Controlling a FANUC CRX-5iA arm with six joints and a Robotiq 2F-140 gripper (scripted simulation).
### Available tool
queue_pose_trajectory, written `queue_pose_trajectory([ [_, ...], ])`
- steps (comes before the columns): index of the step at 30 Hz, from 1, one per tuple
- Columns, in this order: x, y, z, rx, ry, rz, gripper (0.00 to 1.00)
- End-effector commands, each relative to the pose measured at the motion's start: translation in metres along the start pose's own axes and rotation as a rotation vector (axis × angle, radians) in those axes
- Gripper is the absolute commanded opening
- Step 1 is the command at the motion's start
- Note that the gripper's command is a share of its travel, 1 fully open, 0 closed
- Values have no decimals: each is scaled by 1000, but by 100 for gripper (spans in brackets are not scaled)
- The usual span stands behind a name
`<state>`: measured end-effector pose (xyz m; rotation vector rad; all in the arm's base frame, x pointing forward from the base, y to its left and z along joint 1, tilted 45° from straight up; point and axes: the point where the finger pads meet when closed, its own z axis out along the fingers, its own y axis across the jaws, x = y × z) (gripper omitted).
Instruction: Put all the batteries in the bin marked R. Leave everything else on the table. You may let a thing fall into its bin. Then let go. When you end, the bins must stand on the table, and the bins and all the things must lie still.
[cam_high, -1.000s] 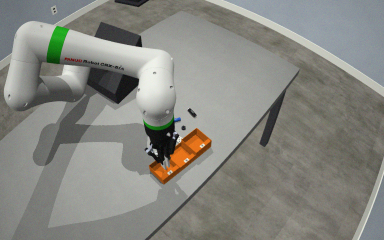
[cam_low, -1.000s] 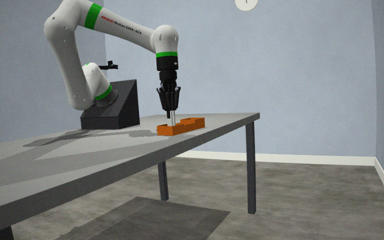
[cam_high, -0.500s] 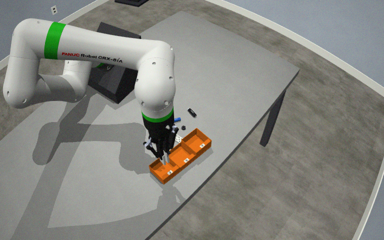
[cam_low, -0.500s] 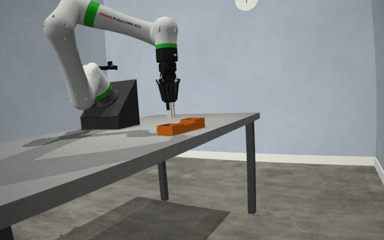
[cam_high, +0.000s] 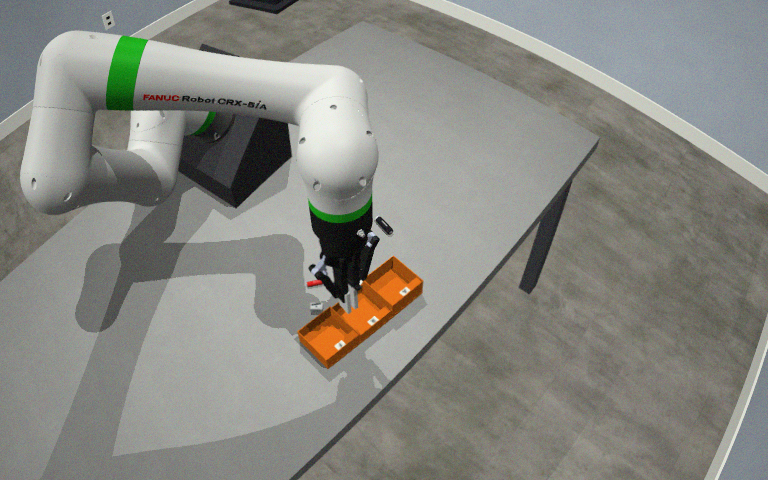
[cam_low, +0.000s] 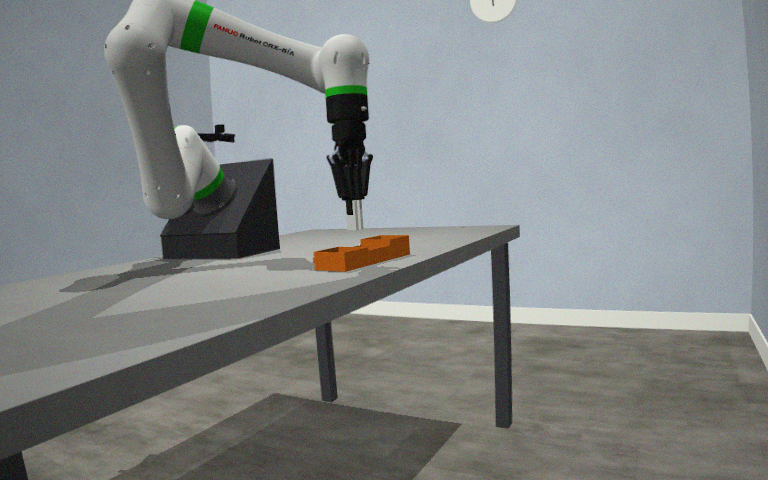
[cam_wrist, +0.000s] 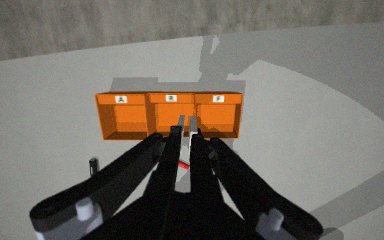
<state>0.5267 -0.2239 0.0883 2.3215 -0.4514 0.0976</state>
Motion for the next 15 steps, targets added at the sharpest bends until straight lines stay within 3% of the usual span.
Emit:
queue_pose_trajectory([
  [1,0,-12,0,0,0,0,5],
  [7,-2,-36,0,0,0,0,5],
  [15,-2,-36,13,0,0,0,5],
])
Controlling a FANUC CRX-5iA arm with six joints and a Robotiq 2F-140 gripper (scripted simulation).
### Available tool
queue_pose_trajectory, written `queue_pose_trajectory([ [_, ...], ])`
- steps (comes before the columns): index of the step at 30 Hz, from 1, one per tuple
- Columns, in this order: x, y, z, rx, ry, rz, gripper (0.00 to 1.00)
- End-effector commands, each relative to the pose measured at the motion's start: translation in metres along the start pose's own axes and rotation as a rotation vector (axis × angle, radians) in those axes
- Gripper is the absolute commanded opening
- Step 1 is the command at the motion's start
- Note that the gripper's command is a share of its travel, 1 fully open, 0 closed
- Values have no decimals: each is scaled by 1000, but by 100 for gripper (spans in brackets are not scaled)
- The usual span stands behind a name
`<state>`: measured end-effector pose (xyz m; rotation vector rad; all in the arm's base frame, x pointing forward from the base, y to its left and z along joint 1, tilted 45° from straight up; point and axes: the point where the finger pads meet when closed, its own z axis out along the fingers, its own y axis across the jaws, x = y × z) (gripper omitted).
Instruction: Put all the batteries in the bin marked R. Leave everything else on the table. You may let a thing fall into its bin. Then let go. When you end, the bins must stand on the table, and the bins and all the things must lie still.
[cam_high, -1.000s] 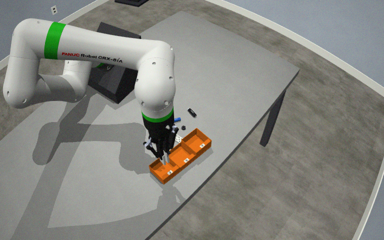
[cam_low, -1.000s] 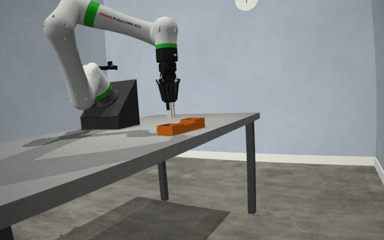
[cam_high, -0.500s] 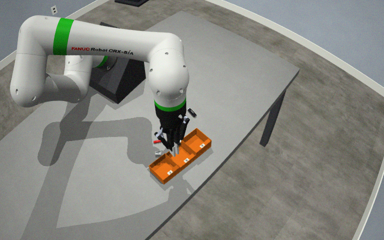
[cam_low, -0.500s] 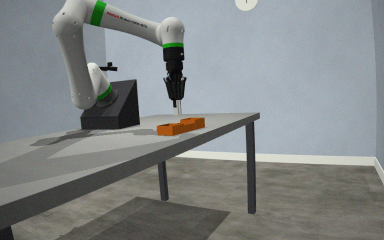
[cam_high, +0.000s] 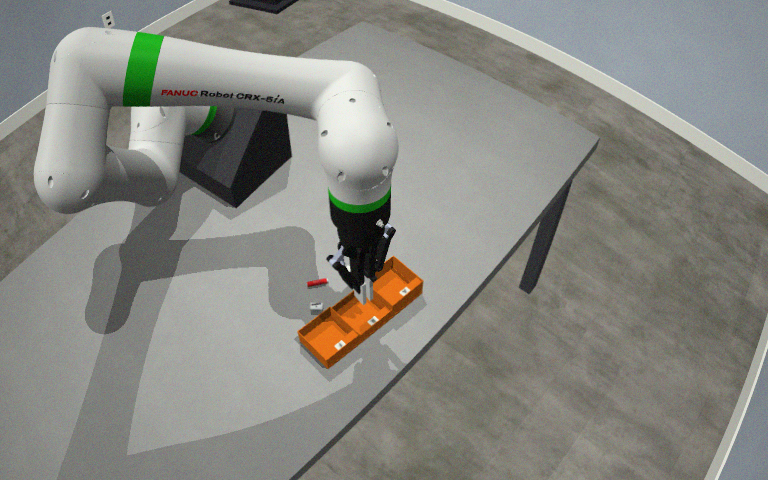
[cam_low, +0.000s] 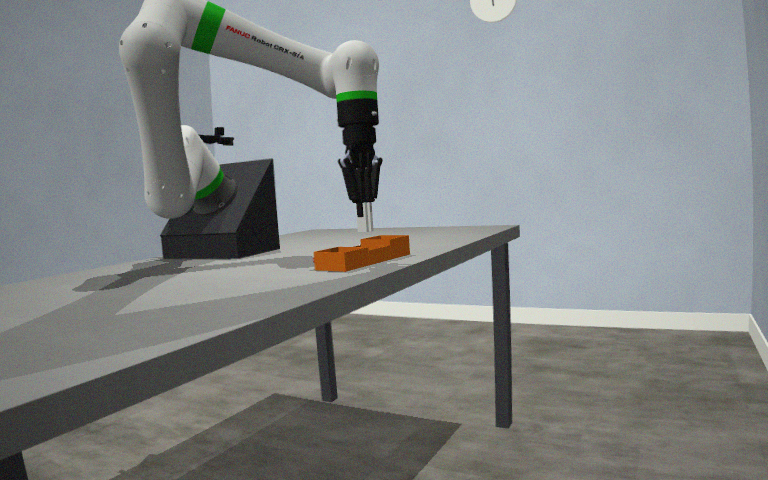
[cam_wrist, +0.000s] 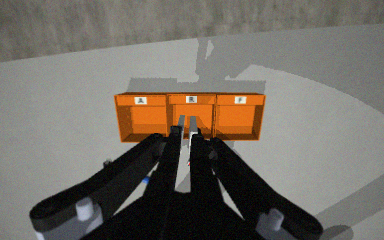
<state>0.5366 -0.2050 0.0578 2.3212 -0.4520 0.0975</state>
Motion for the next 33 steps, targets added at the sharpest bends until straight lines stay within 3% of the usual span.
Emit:
queue_pose_trajectory([
  [1,0,0,8,0,1,0,5],
  [19,0,0,51,0,1,0,5],
  [33,0,0,51,0,1,0,5],
])
